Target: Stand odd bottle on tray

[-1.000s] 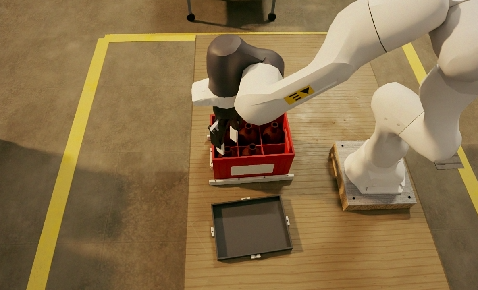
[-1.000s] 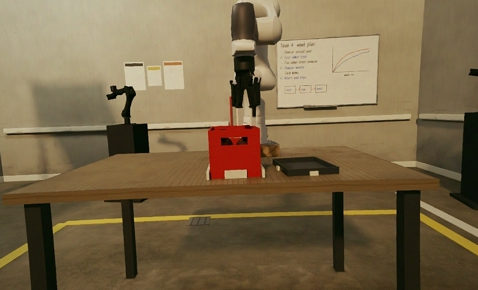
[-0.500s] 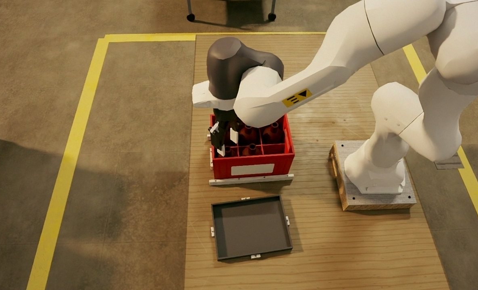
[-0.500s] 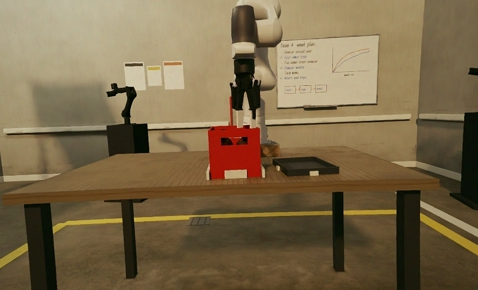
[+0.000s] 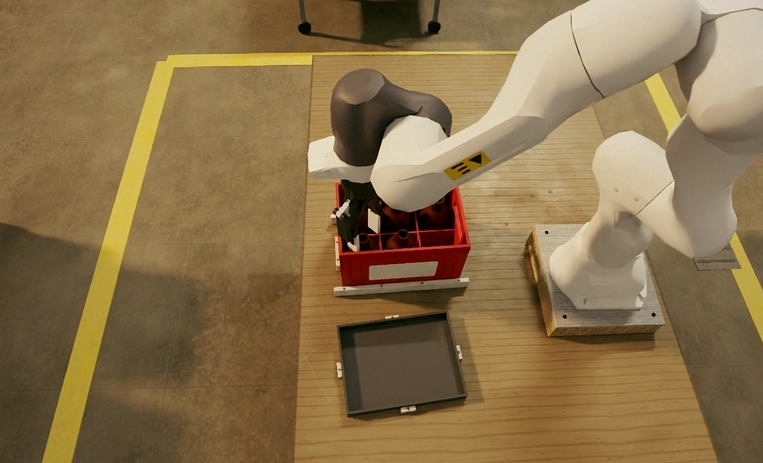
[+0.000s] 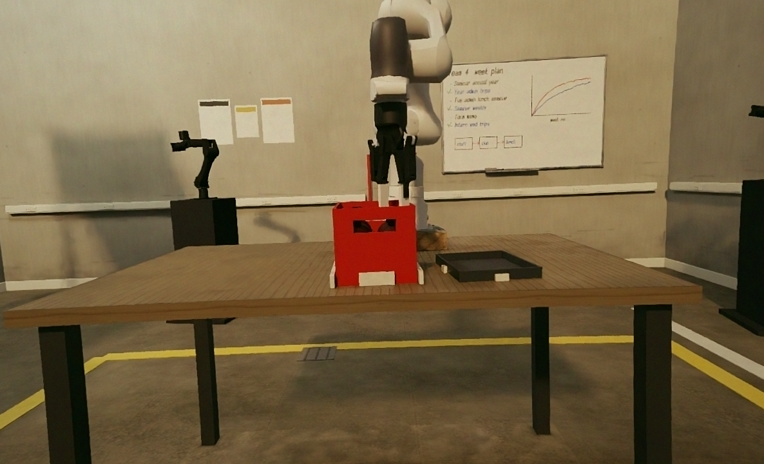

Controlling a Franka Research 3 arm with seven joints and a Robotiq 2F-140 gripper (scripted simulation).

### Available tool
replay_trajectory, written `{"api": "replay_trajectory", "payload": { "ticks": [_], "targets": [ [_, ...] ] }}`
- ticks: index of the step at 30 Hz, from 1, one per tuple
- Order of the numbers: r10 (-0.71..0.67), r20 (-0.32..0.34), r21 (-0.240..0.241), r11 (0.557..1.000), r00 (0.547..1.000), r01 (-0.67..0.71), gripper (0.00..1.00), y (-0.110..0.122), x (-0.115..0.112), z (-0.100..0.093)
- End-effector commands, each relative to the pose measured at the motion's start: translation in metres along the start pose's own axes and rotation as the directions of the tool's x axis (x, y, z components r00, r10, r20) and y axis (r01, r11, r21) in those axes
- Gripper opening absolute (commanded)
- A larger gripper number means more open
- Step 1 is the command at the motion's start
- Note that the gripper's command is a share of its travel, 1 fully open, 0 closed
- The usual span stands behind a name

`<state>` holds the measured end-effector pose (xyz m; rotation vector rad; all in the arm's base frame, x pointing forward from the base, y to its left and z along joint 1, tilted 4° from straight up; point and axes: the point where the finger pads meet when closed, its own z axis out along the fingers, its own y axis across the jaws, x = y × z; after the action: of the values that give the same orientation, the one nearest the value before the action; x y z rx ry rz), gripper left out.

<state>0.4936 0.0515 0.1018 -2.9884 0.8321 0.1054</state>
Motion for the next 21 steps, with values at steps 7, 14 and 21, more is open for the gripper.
{"api": "replay_trajectory", "payload": {
  "ticks": [7, 14, 21],
  "targets": [
    [-0.012, -0.004, 0.004, 1.0, 1.0, 0.012, 0.44, -0.002, 0.001, 0.011],
    [-0.012, -0.004, 0.004, 1.0, 1.0, 0.012, 0.44, -0.002, 0.001, 0.015],
    [-0.012, -0.004, 0.004, 1.0, 1.0, 0.012, 0.44, -0.002, 0.001, 0.018]
  ]
}}
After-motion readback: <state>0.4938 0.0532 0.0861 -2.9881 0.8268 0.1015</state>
